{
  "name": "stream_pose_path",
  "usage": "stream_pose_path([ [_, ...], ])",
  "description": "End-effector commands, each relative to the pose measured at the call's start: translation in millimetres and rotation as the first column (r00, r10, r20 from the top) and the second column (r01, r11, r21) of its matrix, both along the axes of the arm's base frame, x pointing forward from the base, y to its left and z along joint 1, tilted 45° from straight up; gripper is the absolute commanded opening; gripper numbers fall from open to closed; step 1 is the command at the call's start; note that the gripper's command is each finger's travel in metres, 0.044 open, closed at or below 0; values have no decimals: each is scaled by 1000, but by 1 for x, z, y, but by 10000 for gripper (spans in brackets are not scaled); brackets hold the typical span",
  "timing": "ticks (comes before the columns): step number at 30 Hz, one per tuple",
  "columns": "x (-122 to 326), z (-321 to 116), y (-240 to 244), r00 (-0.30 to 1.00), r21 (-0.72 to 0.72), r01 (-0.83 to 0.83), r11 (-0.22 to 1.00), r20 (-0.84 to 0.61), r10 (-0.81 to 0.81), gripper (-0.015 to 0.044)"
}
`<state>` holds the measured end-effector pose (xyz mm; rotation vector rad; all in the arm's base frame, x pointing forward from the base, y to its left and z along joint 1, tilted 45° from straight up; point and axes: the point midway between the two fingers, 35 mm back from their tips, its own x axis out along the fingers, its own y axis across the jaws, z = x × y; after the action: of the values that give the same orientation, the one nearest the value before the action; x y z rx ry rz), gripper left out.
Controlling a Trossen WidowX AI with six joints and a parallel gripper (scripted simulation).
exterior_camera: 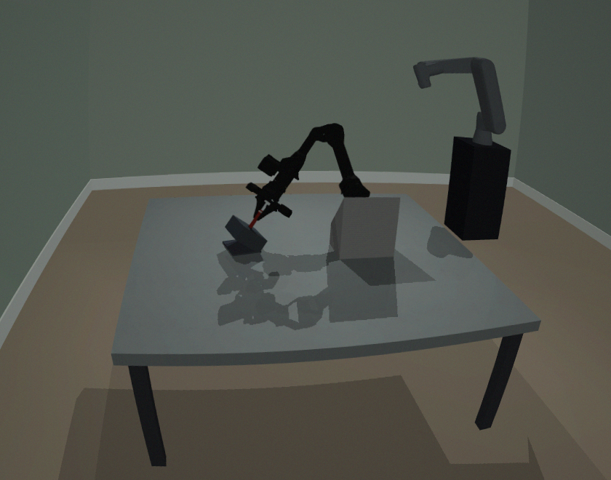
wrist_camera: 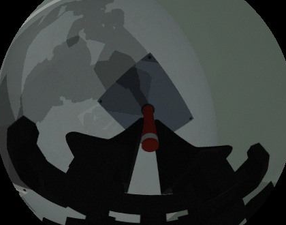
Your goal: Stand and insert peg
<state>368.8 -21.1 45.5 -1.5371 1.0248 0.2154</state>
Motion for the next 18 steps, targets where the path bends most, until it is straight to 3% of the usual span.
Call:
stream_pose_path([
  [1, 2, -3, 0, 1000, 2, -6, 1000, -3, 6, 0],
  [18, 9, -11, -6, 1000, 1, -6, 1000, -3, 6, 0],
])
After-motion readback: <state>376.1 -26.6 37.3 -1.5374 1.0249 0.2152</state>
